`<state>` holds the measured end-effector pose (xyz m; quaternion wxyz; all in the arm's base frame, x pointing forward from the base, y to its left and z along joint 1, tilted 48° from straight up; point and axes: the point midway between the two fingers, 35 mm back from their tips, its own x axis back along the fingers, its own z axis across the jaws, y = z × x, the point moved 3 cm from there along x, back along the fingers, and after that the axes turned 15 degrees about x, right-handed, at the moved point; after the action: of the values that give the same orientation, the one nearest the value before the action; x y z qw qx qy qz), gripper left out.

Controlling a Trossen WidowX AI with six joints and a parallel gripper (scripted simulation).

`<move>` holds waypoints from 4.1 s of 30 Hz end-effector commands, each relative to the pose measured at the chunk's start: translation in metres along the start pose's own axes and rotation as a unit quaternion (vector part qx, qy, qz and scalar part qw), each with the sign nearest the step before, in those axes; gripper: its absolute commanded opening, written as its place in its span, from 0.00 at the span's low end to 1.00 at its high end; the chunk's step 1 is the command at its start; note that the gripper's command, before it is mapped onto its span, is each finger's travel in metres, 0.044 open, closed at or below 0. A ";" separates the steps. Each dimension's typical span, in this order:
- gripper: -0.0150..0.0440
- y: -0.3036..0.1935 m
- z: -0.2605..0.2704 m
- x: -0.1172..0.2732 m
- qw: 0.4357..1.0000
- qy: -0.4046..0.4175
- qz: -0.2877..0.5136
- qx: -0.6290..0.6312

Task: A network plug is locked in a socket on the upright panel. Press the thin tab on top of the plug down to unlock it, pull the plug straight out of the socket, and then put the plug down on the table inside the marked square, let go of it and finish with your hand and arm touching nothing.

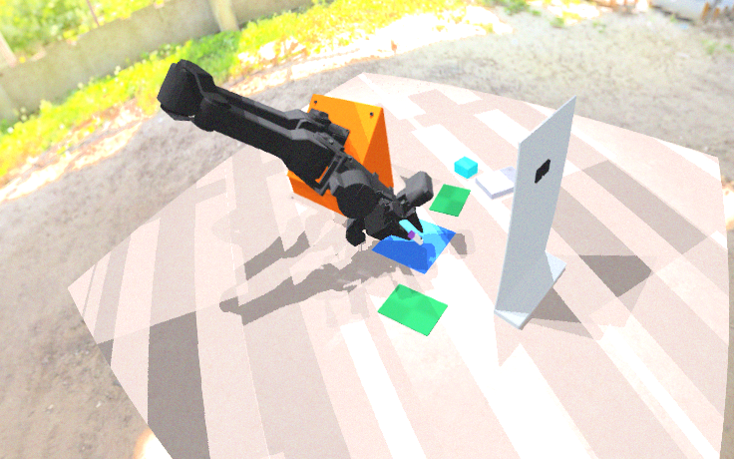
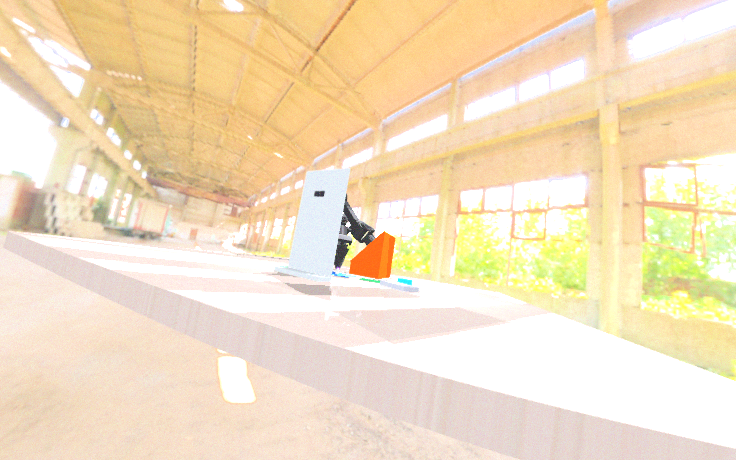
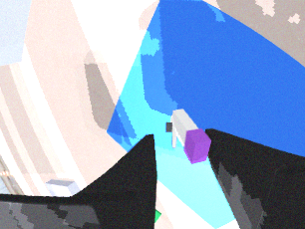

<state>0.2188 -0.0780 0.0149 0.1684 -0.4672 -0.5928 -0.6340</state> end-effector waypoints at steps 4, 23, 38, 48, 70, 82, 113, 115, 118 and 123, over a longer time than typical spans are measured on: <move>0.52 0.000 0.000 0.002 1.000 0.000 0.000 0.000; 0.52 0.001 0.001 0.013 1.000 0.001 0.001 0.000; 0.52 0.000 0.001 0.023 1.000 0.001 0.001 0.000; 0.52 0.002 0.005 0.028 1.000 0.002 0.003 -0.001; 0.52 0.007 0.019 0.044 1.000 0.003 0.007 -0.002; 0.52 0.009 0.026 0.054 1.000 0.003 0.008 -0.002; 0.52 0.011 0.040 0.081 1.000 0.003 0.005 -0.001; 0.52 0.011 0.040 0.083 1.000 0.003 0.005 -0.001; 0.52 0.011 0.041 0.086 1.000 0.003 0.004 -0.001; 0.52 0.011 0.043 0.091 1.000 0.003 0.003 -0.001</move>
<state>0.1989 -0.0129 0.0835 0.1753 -0.4689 -0.5891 -0.6343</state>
